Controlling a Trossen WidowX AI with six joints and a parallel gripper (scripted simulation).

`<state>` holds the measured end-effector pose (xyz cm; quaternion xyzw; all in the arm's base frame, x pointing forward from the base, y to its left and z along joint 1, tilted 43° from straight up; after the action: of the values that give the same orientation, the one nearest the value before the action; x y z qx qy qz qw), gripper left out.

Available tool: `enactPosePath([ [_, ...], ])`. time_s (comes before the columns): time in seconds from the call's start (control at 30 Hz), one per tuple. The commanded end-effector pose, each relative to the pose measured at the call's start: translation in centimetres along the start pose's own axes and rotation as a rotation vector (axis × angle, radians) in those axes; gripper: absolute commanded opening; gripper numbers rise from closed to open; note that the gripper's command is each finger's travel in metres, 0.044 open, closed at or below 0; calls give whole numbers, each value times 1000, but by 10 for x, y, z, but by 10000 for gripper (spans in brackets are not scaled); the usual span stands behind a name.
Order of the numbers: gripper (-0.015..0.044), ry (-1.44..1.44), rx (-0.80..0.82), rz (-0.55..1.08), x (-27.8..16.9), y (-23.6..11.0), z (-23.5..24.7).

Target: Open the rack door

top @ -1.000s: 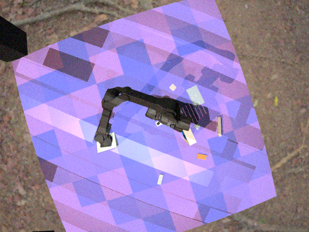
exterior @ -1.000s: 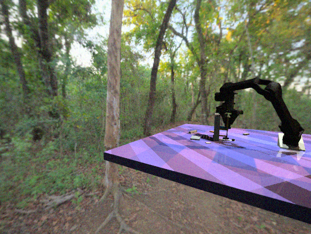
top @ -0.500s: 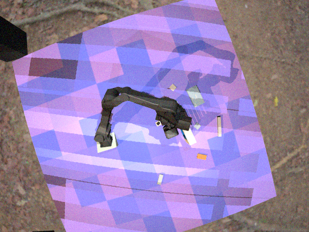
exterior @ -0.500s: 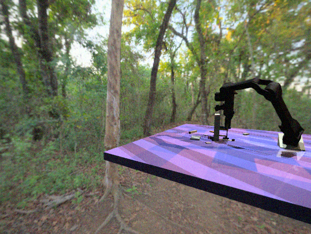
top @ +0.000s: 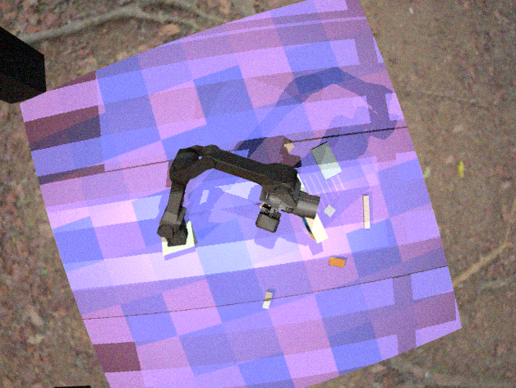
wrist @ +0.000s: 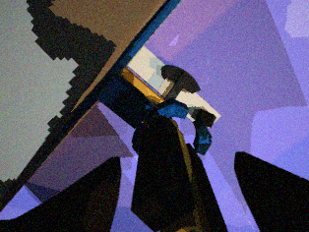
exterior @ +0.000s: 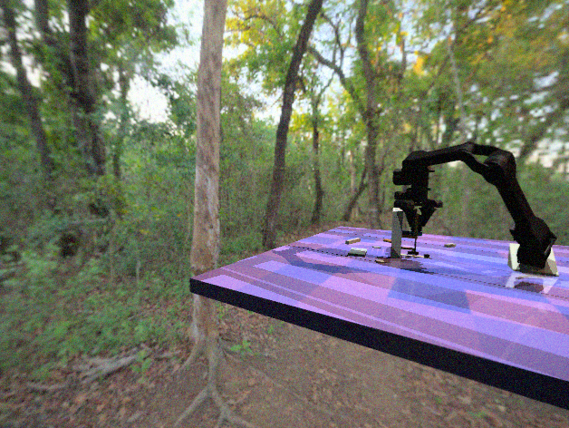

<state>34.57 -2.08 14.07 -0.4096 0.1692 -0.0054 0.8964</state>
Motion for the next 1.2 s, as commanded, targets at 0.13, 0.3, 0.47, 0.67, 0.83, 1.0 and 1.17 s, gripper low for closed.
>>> enactPosePath([
  [0.13,290,374,5,-3,1,0,1],
  [0.3,290,622,6,-2,1,0,1],
  [0.47,290,869,6,-2,1,0,1],
  [0.67,290,943,6,-1,1,0,1],
  [0.83,263,943,6,-1,1,0,1],
  [1.0,230,943,6,-1,1,0,1],
  [1.17,196,943,6,-1,1,0,1],
])
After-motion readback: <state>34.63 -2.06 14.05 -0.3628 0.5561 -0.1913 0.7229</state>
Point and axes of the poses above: the point midway between the two fingers, 35 mm back from their tips, its own y axis out along the fingers, its own z axis across the jaws, x = y × z, the point moved 5 cm from there along -y, back along the fingers, and after that the axes turned 11 degrees about -y, right-handed, at the moved point
